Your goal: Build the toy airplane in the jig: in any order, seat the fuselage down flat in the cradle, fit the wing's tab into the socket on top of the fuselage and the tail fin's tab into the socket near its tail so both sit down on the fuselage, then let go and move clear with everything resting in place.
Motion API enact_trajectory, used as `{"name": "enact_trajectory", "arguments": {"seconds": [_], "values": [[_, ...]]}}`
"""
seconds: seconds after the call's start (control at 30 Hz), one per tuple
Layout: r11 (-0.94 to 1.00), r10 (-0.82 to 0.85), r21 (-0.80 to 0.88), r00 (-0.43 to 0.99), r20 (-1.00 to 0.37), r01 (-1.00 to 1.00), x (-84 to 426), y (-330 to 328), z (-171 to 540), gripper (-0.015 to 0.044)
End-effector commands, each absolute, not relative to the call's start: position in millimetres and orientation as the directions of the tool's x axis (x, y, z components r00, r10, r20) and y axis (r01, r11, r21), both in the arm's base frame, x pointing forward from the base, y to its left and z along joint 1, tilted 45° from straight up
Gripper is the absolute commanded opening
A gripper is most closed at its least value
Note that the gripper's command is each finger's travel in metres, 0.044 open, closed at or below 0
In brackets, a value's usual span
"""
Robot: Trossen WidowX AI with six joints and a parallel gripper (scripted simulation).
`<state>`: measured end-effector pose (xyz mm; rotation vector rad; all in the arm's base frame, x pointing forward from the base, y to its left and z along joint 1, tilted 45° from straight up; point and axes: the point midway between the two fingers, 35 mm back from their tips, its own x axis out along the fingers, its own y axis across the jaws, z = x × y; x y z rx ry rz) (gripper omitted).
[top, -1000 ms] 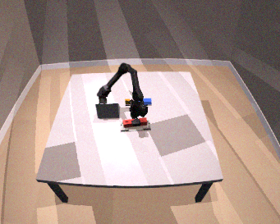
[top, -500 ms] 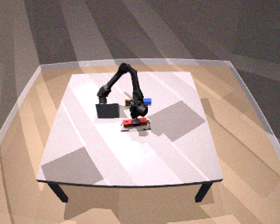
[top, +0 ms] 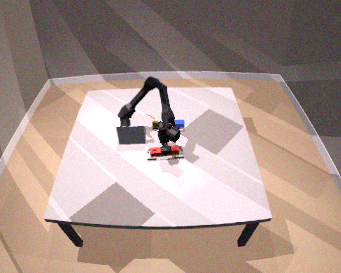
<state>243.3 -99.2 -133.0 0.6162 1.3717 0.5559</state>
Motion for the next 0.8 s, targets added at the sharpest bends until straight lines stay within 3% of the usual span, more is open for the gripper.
{"name": "enact_trajectory", "arguments": {"seconds": [0.0, 0.2, 0.77], "values": [[0.726, 0.684, 0.688, 0.121, -0.720, -0.008, 244, -108, -126, 0.0440], [0.725, 0.683, 0.689, 0.123, -0.720, 0.000, 230, -172, -59, 0.0440], [0.718, 0.676, 0.686, 0.120, -0.727, 0.116, 250, -167, -48, 0.0440]]}}
